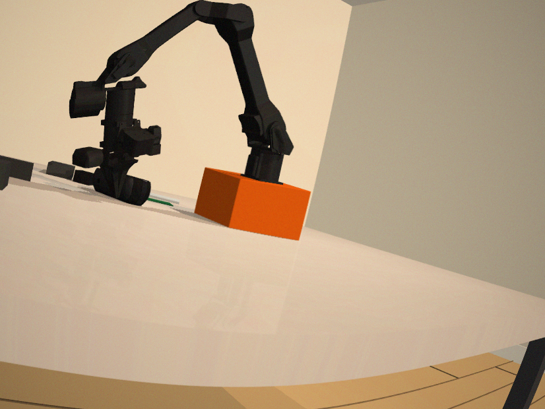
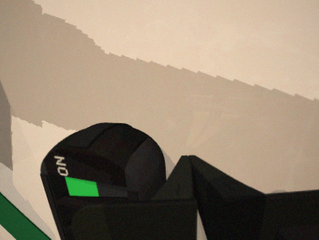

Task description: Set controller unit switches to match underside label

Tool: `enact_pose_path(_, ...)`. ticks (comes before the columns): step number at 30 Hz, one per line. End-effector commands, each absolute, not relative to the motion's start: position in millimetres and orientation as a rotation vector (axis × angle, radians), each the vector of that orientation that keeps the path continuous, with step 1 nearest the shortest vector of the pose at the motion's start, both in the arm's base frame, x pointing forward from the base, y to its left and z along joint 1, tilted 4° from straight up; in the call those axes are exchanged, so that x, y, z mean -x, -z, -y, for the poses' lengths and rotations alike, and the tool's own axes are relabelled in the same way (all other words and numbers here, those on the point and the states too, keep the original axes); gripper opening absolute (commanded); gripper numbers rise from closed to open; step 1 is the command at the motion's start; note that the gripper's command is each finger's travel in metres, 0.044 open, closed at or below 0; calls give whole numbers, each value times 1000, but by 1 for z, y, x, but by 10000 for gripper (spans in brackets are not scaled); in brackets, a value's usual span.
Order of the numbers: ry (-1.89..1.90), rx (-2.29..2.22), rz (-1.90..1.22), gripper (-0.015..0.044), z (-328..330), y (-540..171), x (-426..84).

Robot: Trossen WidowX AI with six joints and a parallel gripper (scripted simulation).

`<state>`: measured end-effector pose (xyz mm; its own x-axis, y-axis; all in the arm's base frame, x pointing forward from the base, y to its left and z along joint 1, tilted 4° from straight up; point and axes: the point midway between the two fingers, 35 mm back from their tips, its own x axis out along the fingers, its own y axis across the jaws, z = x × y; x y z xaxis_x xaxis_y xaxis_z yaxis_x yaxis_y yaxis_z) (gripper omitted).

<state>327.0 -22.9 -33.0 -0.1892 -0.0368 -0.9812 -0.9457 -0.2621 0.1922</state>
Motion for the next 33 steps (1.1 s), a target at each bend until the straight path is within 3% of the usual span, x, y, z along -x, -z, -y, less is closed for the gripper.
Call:
enact_pose_path(1, -1552, 1322, -1221, 0, 24, 33, -325)
enact_pose_path(33, -1542, 1323, -1217, 0, 27, 26, -312)
